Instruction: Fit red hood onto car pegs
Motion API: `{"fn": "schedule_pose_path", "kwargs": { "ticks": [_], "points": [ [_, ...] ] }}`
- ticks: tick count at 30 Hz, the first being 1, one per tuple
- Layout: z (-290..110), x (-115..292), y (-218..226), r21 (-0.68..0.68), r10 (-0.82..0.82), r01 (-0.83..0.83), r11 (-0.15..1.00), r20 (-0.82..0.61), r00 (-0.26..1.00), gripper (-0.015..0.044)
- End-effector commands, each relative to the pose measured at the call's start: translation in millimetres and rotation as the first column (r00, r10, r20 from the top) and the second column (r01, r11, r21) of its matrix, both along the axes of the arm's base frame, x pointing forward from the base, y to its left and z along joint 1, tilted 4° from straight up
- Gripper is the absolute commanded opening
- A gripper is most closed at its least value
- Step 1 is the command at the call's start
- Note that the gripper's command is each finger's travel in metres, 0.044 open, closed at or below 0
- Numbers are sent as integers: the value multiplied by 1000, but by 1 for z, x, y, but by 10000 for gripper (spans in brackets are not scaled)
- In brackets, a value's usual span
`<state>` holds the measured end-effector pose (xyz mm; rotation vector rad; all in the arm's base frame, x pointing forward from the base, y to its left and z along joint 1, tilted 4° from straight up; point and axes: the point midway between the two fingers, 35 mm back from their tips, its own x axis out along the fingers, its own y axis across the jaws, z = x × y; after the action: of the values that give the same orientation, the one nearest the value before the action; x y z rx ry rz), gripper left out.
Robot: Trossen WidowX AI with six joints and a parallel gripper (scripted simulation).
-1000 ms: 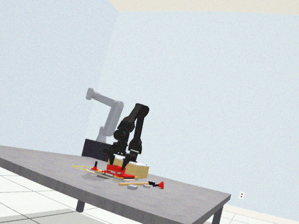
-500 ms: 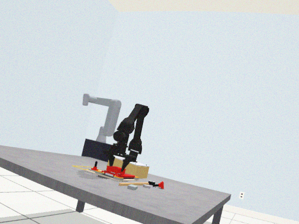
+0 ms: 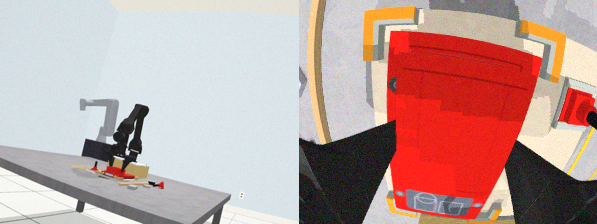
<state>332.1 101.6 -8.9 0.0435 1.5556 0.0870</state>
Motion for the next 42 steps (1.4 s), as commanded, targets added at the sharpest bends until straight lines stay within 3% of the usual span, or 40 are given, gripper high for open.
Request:
{"fn": "schedule_pose_path", "kwargs": {
  "ticks": [1,14,19,26,42],
  "points": [
    [0,0,0,0,0,0,1000,1,1000,105],
    [0,0,0,0,0,0,1000,1,1000,440],
    [7,1,0,0,0,0,1000,1,1000,440],
    [71,-1,-5,-4,0,0,1000,4,1000,440],
    [71,-1,-5,-4,0,0,1000,4,1000,440]
  ]
}}
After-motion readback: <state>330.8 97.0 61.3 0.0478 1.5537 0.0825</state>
